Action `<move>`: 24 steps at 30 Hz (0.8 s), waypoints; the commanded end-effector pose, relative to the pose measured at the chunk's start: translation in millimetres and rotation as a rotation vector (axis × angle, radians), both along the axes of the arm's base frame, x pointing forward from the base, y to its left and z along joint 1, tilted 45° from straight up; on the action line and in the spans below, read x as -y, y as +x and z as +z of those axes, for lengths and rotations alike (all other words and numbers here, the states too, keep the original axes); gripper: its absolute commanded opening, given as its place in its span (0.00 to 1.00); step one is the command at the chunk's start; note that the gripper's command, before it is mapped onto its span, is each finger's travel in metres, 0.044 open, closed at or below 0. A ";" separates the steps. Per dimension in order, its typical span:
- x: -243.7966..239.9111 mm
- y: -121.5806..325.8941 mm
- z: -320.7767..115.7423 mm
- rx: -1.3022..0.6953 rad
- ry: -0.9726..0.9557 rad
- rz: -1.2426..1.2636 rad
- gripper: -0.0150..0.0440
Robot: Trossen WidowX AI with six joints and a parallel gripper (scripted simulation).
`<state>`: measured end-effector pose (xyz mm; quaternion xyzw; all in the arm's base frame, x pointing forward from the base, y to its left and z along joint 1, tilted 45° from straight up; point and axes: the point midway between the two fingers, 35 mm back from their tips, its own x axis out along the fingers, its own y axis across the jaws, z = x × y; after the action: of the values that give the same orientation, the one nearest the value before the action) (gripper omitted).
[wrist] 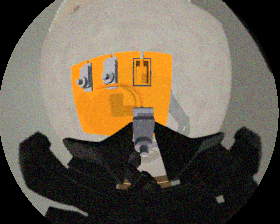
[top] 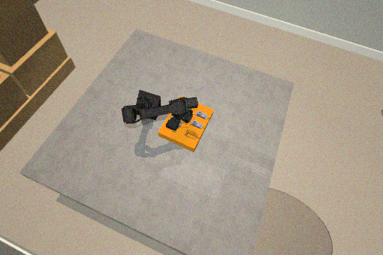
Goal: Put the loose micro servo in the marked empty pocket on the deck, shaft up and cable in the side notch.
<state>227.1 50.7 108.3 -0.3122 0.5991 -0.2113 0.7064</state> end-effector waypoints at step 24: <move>-14.6 84.5 10.5 0.018 0.002 -0.012 0.25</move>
<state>298.9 63.3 118.1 -0.3027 0.5946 -0.2181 0.7123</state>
